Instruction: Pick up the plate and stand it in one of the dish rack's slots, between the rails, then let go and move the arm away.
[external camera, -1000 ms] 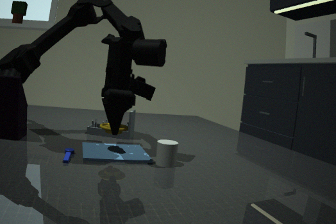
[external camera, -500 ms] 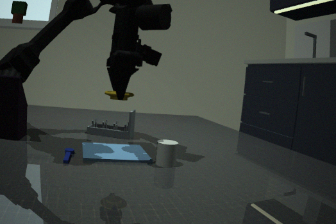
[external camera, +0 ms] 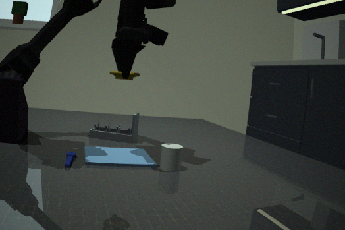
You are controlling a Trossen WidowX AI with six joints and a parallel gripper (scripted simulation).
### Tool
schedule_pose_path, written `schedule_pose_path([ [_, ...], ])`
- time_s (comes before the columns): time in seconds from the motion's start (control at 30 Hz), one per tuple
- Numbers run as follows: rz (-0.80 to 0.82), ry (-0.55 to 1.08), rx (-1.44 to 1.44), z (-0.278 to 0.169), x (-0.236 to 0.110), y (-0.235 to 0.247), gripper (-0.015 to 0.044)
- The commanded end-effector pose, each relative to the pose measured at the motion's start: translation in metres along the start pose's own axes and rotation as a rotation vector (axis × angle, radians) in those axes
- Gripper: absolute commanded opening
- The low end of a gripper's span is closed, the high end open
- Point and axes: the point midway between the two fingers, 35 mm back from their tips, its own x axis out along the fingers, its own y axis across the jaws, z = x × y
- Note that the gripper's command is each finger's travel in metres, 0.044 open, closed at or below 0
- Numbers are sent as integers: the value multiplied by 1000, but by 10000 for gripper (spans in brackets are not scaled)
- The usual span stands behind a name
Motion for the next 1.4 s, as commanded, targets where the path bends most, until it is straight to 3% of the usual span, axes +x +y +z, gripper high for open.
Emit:
schedule_pose_path([
  [0.0,-6,1,72,-1,-6,10,0],
  [1.37,20,-16,1478,-61,-9,181,0],
])
